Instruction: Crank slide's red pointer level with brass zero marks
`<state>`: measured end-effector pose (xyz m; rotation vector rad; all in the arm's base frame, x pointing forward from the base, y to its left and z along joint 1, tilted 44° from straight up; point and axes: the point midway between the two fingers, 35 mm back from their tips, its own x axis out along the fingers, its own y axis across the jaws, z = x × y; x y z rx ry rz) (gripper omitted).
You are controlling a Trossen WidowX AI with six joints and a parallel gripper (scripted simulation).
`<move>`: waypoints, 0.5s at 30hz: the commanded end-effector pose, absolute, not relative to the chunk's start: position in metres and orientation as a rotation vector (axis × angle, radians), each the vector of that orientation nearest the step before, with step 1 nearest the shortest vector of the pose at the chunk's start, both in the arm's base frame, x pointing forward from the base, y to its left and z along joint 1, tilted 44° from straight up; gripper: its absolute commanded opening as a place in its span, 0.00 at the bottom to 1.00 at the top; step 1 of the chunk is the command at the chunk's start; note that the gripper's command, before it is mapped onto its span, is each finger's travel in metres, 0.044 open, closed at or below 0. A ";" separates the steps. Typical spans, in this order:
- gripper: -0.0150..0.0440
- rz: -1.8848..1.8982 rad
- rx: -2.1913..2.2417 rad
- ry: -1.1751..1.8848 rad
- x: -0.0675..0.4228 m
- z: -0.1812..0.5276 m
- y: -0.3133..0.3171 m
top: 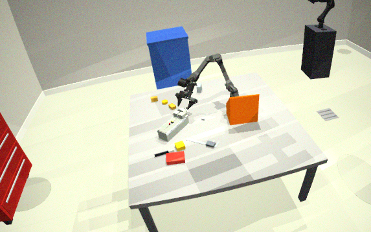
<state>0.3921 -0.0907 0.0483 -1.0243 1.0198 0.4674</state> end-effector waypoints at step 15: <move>1.00 0.481 -1.025 1.026 0.391 0.022 -0.111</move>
